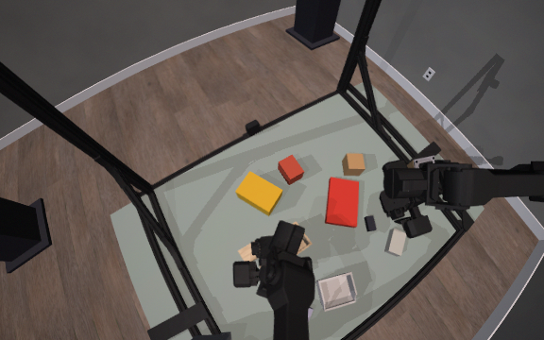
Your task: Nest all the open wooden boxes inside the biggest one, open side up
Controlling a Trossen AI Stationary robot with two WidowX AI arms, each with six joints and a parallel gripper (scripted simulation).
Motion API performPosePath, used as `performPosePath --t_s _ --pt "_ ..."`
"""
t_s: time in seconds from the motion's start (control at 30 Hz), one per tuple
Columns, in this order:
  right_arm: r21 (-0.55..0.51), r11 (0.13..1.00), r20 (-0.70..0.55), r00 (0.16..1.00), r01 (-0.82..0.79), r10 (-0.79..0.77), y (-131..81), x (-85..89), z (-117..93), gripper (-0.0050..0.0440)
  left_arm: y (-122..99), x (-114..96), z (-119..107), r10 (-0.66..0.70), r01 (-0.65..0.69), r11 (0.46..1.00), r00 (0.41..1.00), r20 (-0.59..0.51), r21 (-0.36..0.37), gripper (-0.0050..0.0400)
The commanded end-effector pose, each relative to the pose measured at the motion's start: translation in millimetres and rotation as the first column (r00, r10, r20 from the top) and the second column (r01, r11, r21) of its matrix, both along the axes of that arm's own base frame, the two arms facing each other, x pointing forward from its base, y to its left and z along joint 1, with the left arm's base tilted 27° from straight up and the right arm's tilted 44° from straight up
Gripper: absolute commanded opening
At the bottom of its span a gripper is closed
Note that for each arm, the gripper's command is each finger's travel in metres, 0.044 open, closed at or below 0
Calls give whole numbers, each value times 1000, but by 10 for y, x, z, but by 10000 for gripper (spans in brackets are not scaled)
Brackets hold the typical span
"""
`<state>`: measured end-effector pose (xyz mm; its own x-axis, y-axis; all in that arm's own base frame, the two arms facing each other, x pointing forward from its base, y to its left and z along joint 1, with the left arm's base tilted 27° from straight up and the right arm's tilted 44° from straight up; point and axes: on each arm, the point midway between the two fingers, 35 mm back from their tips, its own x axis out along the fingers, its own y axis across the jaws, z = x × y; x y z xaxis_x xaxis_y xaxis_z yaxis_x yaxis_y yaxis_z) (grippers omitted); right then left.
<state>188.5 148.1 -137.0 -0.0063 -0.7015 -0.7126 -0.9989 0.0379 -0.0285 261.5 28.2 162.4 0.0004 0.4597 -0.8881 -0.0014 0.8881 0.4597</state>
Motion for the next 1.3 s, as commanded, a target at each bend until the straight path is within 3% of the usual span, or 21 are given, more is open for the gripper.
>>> performPosePath --t_s 0.0,0.1,0.3,0.63,1.07,1.27 --pt "17 1000 13 1000 4 -4 157 30 142 71 0 0 0 0 0 1000 1000 0 0 400" --pt "17 1000 13 1000 4 -4 262 21 265 0 0 0 0 0 0 1000 1000 0 0 400" --pt "8 1000 3 1000 -6 6 241 10 244 0 0 0 0 0 0 1000 1000 0 0 400" --pt "26 983 -171 968 -184 186 376 105 214 0 0 0 0 0 0 1000 1000 0 0 400" --pt "109 898 -407 805 -426 431 566 240 172 0 0 0 0 0 0 1000 1000 0 0 400" --pt "179 826 -512 666 -534 542 663 309 151 0 0 0 0 0 0 1000 1000 0 0 400"
